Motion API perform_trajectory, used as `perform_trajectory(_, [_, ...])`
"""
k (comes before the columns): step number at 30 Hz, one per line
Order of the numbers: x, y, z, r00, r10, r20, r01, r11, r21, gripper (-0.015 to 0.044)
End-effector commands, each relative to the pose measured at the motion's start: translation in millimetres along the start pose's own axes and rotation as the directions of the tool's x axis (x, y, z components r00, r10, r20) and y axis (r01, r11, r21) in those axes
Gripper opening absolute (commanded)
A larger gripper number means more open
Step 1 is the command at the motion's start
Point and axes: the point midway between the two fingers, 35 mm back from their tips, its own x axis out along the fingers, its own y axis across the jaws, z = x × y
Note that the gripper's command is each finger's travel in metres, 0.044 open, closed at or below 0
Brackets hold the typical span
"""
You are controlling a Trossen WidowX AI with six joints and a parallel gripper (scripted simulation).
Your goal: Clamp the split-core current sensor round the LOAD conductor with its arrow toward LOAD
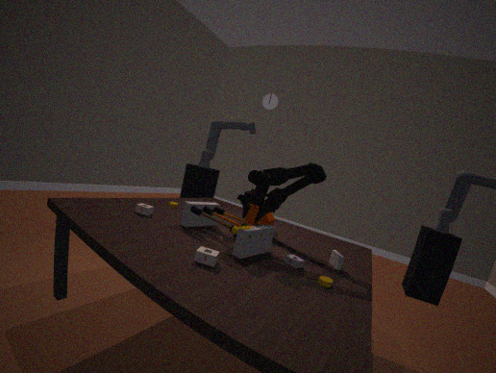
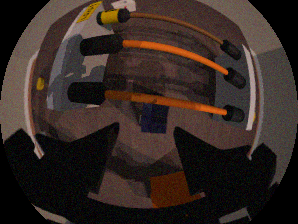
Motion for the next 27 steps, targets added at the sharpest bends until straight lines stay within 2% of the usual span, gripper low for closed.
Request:
perform_trajectory(1, [9.5, -2.1, -2.6, 1.0, -0.003, -0.007, 0.004, 1.0, 0.011, 0.0322])
perform_trajectory(19, [32.9, -0.2, -5.1, 1.0, 0.003, -0.006, -0.003, 1.0, 0.012, 0.0322])
perform_trajectory(27, [29.3, 1.9, -2.6, 1.0, 0.007, -0.002, -0.007, 1.0, 0.001, 0.0269])
